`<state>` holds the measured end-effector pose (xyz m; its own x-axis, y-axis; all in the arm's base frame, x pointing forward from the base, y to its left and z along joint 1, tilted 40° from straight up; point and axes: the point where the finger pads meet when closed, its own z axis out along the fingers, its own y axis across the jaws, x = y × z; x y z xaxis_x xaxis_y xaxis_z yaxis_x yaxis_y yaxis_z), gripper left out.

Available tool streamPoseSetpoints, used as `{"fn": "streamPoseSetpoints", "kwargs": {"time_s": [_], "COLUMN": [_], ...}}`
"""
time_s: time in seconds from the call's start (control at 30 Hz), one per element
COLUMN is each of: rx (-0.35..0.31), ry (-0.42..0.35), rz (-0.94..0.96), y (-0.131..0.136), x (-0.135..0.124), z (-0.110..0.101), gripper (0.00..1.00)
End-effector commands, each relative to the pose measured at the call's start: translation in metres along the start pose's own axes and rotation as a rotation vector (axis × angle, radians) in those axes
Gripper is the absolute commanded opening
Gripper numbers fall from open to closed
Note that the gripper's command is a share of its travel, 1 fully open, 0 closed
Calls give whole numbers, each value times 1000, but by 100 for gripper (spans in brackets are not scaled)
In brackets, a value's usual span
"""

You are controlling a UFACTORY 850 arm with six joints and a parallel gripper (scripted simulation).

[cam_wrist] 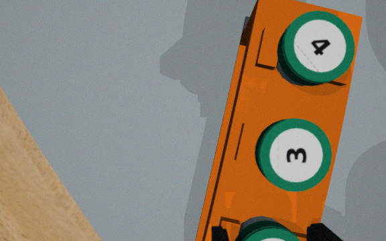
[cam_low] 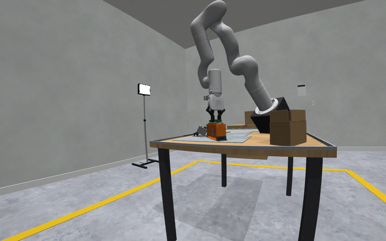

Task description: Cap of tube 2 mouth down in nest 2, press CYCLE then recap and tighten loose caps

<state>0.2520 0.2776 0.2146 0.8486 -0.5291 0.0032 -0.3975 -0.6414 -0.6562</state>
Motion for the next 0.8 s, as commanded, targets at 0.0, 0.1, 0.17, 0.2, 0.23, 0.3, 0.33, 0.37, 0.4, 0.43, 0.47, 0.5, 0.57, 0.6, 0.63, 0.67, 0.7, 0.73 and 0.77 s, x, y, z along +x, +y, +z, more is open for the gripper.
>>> {"fn": "streamPoseSetpoints", "kwargs": {"time_s": [0.0,0.1,0.17,0.2,0.23,0.3,0.33,0.37,0.4,0.43,0.47,0.5,0.57,0.6,0.63,0.67,0.7,0.73,0.77], "rx": [-18,-20,-22,-22,-22,-22,-22,-22,-22,-22,-22,-22,-22,-22,-22,-22,-22,-22,-22], "ry": [-28,-28,-26,-26,-26,-26,-26,-26,-26,-26,-26,-26,-26,-26,-26,-26,-26,-26,-26], "rz": [277,368,498,498,498,498,498,498,498,498,498,498,498,498,498,498,498,498,498], "y": [-1,-1,0,0,-1,-1,-1,-1,-1,-1,-1,-1,-1,-1,-1,-1,-1,-1,-1], "x": [0,0,0,0,0,0,0,0,0,0,0,0,0,0,0,0,0,0,0], "z": [0,0,0,0,0,0,0,0,0,0,0,0,0,0,0,0,0,0,0], "gripper": [46,46,46,46,46,46,46,46,46,46,46,0,0,0,0,0,0,0,0]}}
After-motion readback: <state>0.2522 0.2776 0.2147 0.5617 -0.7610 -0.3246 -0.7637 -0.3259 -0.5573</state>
